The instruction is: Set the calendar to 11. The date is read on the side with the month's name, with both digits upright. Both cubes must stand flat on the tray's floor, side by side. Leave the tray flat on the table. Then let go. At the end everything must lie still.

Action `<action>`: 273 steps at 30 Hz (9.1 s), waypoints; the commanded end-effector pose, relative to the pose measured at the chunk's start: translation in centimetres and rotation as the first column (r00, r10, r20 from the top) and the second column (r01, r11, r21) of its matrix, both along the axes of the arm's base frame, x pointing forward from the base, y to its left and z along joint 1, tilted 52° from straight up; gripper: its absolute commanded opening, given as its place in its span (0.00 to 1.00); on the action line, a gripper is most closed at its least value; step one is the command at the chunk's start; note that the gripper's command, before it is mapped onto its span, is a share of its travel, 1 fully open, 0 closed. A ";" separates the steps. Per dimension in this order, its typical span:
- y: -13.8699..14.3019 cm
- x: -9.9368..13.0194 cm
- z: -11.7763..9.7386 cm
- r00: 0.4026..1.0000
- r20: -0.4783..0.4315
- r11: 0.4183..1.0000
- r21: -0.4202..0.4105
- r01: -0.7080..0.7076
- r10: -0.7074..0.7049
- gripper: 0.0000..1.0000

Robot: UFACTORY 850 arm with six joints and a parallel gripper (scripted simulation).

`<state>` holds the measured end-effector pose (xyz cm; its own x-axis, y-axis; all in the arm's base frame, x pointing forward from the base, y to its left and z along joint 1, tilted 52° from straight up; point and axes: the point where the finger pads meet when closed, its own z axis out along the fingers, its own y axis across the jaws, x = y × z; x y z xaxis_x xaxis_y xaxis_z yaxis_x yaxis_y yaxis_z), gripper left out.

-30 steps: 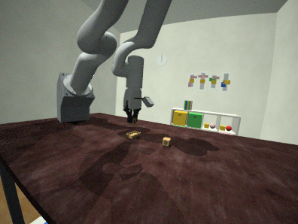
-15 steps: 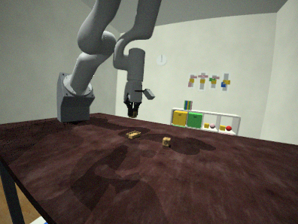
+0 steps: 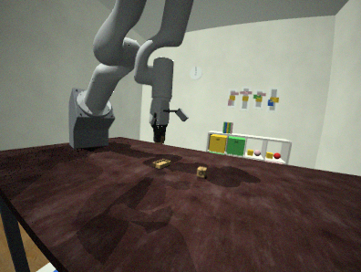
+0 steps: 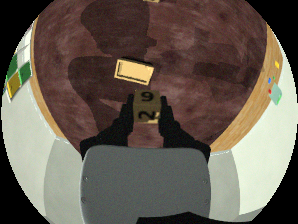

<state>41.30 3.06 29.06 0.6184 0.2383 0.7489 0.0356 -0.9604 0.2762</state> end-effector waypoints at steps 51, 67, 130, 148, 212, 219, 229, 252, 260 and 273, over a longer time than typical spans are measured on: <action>-7.9 -0.7 0.0 0.703 -0.509 0.260 -0.685 -0.680 0.496 0.29; -8.1 0.5 -0.9 0.703 -0.509 0.260 -0.685 -0.680 0.496 0.29; -9.3 6.8 -5.8 0.703 -0.509 0.260 -0.685 -0.680 0.497 0.29; -9.4 7.0 -6.0 0.703 -0.509 0.260 -0.685 -0.680 0.497 0.29; -9.4 7.1 -6.1 0.703 -0.509 0.260 -0.685 -0.680 0.497 0.33; -9.4 7.1 -6.1 0.703 -0.509 0.260 -0.685 -0.680 0.497 0.45; -9.4 7.1 -6.1 0.703 -0.509 0.260 -0.685 -0.680 0.497 0.49; -8.5 2.1 -2.2 0.703 -0.509 0.260 -0.685 -0.680 0.496 0.49; -8.1 0.5 -0.8 0.703 -0.509 0.260 -0.685 -0.680 0.496 0.49; -8.1 0.1 -0.6 0.703 -0.509 0.260 -0.685 -0.680 0.497 1.00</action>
<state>41.42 -5.02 28.46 0.1168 0.9893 -0.0879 0.6212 -0.0037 0.7837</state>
